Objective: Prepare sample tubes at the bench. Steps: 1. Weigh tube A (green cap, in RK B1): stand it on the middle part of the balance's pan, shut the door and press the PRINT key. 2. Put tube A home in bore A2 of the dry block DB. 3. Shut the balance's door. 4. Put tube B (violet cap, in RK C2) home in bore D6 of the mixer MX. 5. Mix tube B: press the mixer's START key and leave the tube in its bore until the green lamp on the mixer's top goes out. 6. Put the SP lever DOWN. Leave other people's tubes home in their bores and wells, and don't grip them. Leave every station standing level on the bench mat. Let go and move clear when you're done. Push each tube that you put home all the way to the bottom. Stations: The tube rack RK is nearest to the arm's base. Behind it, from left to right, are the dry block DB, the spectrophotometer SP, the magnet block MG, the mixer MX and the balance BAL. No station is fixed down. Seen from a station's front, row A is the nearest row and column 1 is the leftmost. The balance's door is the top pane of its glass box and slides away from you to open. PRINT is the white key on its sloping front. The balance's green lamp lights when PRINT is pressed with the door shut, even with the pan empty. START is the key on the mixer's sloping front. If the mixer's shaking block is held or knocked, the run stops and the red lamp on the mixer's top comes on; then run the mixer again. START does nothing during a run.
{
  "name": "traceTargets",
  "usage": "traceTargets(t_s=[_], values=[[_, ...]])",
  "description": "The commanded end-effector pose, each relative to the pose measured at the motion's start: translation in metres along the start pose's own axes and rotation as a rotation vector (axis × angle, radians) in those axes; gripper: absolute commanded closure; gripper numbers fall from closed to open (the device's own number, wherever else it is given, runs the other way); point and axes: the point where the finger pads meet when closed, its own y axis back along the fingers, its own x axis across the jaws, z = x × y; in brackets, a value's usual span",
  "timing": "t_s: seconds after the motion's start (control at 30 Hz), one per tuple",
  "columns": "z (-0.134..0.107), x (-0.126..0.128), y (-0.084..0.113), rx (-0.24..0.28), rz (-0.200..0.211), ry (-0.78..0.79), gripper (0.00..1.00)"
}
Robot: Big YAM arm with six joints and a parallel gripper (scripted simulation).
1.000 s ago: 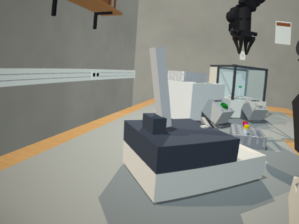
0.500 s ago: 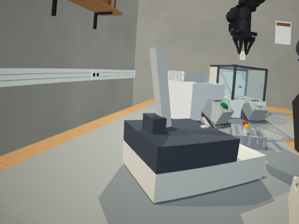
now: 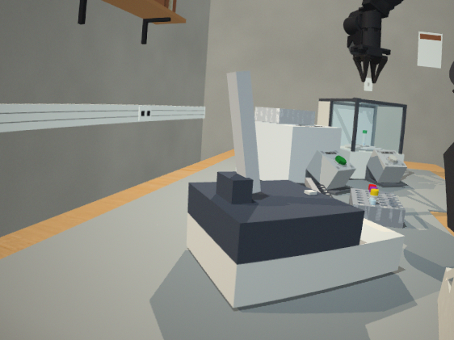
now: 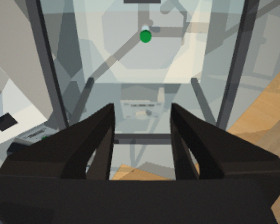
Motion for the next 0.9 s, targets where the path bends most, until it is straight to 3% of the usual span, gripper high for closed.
traceTargets(t_s=[0.0, 0.2, 0.23, 0.43, 0.53, 0.57, 0.87], values=[[0.01, -0.002, 0.013, -0.027, 0.005, -0.01, 0.64], [0.01, -0.002, 0.013, -0.027, 0.005, -0.01, 0.64], [0.017, -0.002, 0.029, -0.058, 0.016, -0.019, 0.7], [0.019, -0.001, 0.033, -0.054, 0.015, -0.018, 0.7], [0.019, -0.003, 0.033, -0.053, 0.012, -0.018, 0.7], [0.012, -0.002, 0.02, -0.032, 0.006, -0.01, 0.7], [0.012, -0.002, 0.02, -0.032, 0.006, -0.01, 0.7]])
